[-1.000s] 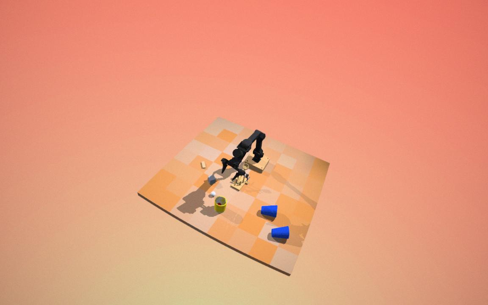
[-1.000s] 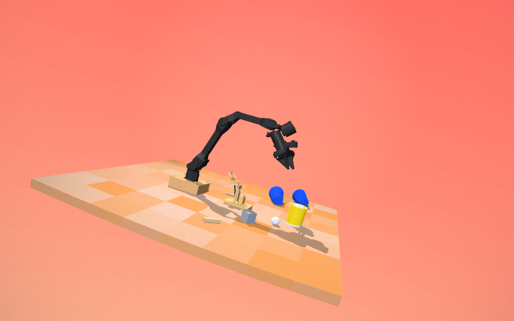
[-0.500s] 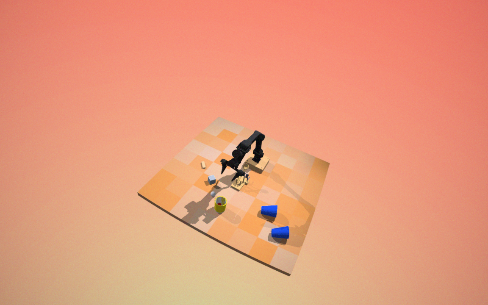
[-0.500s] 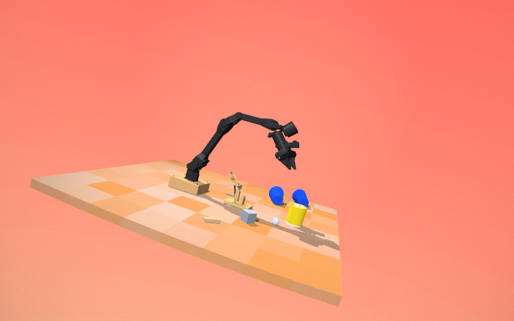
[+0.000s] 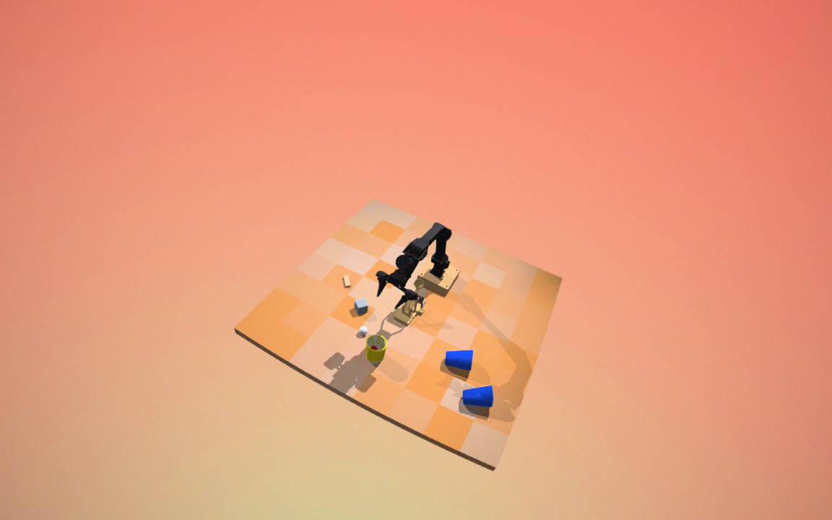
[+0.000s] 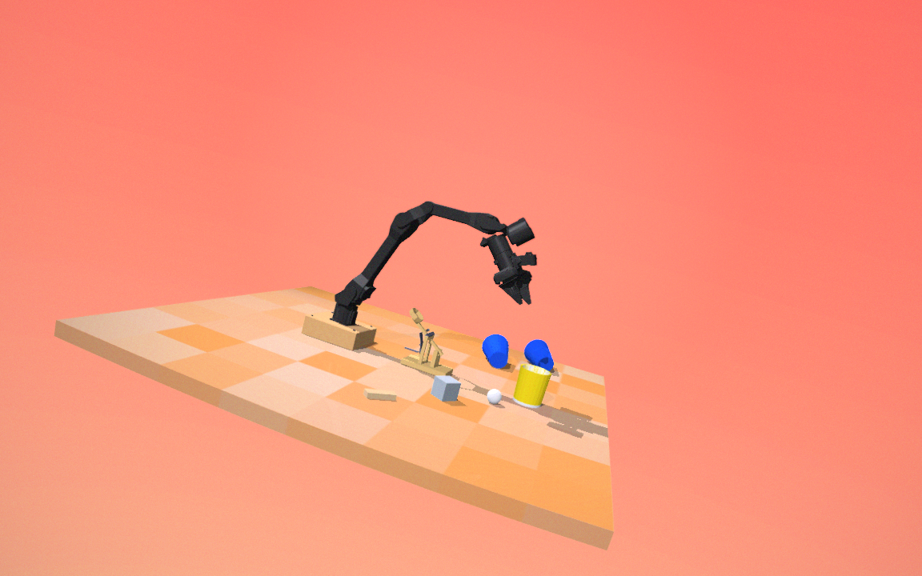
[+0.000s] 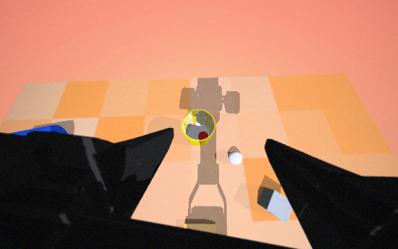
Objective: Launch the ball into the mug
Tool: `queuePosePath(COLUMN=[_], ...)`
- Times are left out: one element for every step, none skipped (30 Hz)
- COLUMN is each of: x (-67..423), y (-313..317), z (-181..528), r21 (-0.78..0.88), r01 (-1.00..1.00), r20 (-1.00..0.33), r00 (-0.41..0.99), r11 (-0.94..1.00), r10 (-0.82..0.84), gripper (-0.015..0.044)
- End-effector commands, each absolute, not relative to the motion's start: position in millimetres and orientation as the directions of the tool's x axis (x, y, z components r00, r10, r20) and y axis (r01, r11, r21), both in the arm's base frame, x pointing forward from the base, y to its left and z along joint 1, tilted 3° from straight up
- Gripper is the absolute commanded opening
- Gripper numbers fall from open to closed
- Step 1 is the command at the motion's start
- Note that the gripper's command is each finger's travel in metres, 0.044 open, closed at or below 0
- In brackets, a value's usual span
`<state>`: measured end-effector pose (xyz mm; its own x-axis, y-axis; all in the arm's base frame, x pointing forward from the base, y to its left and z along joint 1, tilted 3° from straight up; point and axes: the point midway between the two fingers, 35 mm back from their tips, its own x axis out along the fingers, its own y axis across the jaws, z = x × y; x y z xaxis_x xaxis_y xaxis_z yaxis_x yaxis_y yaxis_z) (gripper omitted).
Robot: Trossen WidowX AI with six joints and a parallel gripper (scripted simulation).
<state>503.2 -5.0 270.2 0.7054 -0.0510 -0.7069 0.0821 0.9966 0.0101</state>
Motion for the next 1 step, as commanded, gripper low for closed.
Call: queuePosePath(x=[503.1], y=[-5.0], z=[270.0], r21=[0.010], r01=[0.082], r20=[-0.707], r00=[0.705], r11=[0.997], r10=[-0.051], gripper=[0.0440])
